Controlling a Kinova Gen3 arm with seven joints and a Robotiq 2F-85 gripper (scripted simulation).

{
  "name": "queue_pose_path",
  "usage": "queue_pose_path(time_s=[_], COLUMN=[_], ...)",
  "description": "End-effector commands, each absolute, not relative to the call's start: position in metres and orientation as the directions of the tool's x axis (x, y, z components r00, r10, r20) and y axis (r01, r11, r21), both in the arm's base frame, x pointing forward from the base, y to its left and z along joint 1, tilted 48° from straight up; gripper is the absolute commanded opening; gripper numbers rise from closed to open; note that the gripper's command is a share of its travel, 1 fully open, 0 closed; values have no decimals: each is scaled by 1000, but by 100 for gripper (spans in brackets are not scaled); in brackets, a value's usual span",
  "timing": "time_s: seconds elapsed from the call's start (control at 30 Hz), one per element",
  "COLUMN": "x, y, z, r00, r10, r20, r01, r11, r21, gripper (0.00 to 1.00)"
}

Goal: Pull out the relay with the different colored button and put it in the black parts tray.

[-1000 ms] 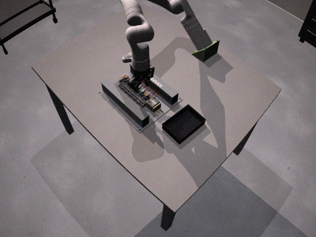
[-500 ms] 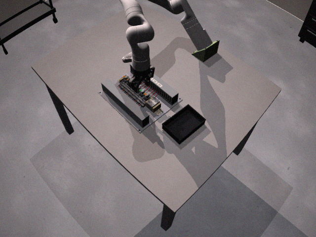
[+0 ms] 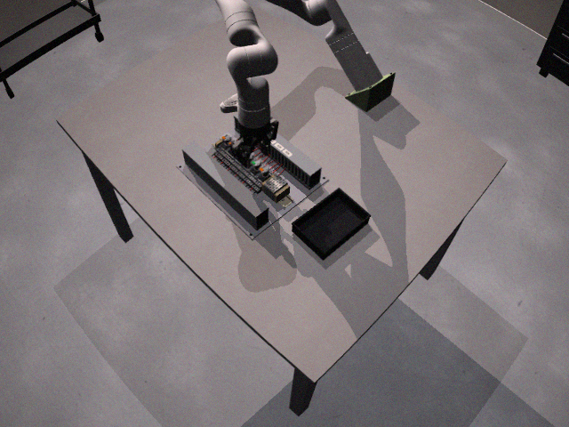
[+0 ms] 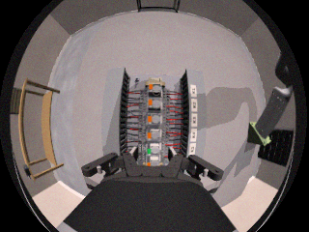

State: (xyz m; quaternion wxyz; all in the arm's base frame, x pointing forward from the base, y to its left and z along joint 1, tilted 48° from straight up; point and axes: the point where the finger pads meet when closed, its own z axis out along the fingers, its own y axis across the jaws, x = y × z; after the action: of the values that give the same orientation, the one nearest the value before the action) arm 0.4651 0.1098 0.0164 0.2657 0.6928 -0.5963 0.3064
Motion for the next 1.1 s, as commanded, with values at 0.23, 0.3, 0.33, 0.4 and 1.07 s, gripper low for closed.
queue_pose_path(time_s=[0.23, 0.3, 0.33, 0.4, 1.07], x=[465, 465, 465, 465, 466], y=[112, 112, 112, 112, 106], z=[15, 15, 15, 15, 10], r00=[97, 97, 97, 97, 97], r10=[-665, -665, -665, -665, -665], r20=[740, 740, 740, 740, 740], r01=[-989, -989, -989, -989, -989], r11=[-148, -148, -148, -148, -148], r21=[-3, -3, -3, -3, -3], gripper=[61, 61, 61, 61, 61])
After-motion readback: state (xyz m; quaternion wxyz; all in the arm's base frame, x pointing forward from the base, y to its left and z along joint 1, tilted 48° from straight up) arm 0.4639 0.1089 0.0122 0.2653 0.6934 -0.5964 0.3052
